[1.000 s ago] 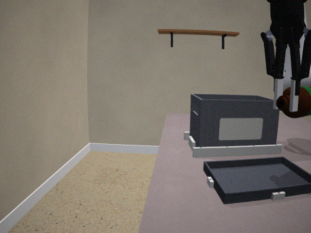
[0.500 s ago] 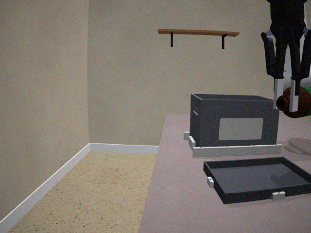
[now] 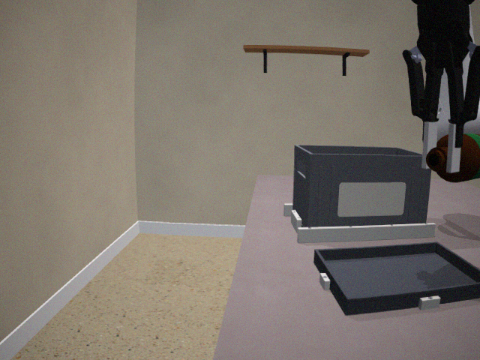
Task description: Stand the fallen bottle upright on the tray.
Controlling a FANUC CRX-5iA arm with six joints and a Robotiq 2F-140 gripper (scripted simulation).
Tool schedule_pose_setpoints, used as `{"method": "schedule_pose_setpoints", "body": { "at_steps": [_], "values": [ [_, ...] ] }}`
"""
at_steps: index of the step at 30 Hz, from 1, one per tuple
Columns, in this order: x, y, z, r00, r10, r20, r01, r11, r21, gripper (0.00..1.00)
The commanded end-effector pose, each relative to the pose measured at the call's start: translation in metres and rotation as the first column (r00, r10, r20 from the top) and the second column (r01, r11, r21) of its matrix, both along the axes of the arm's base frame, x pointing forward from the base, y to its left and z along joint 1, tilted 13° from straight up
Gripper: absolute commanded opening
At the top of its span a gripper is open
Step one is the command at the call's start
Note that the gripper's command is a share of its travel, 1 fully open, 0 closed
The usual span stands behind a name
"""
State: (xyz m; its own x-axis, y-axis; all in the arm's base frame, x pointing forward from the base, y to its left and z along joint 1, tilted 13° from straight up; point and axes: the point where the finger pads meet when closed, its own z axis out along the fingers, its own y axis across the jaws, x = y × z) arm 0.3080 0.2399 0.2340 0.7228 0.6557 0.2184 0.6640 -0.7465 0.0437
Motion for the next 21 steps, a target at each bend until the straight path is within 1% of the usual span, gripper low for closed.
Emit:
{"method": "schedule_pose_setpoints", "body": {
  "at_steps": [1, 12, 21],
  "values": [
    [0.0001, 0.0001, 0.0002, 1.000, 0.000, 0.000, 0.000, 1.000, 0.000, 0.00],
    [0.0001, 0.0001, 0.0002, 1.000, -0.005, 0.000, 0.005, 1.000, 0.001, 0.00],
    [0.0001, 0.0001, 0.0002, 0.997, -0.081, -0.010, 0.081, 0.997, 0.016, 0.00]
  ]
}}
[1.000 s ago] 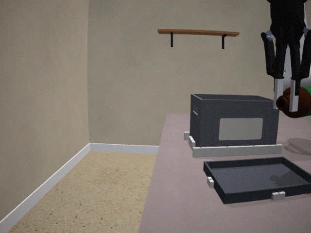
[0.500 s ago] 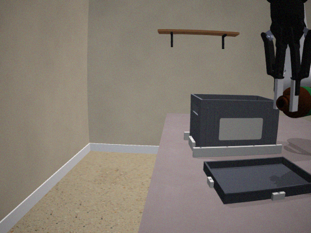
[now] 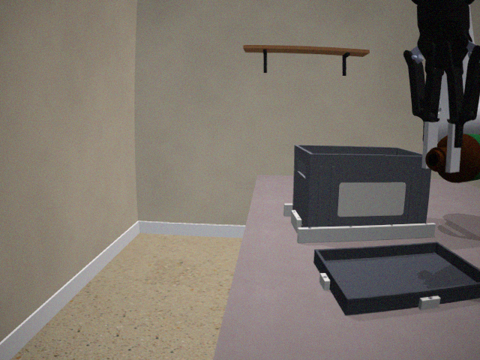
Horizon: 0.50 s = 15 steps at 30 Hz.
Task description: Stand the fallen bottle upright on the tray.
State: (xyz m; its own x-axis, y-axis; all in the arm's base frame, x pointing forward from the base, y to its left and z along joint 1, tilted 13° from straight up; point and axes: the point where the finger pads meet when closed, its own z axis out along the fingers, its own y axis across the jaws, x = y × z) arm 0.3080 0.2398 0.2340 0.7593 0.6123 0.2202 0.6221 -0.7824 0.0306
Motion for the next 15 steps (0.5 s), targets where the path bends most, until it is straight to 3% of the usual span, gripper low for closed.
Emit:
{"method": "schedule_pose_setpoints", "body": {
  "at_steps": [1, 15],
  "values": [
    [0.0000, 0.0001, 0.0002, 1.000, -0.026, -0.002, 0.026, 1.000, 0.005, 0.00],
    [0.0000, 0.0001, 0.0002, 0.981, -0.193, -0.025, 0.194, 0.980, 0.036, 0.00]
  ]
}}
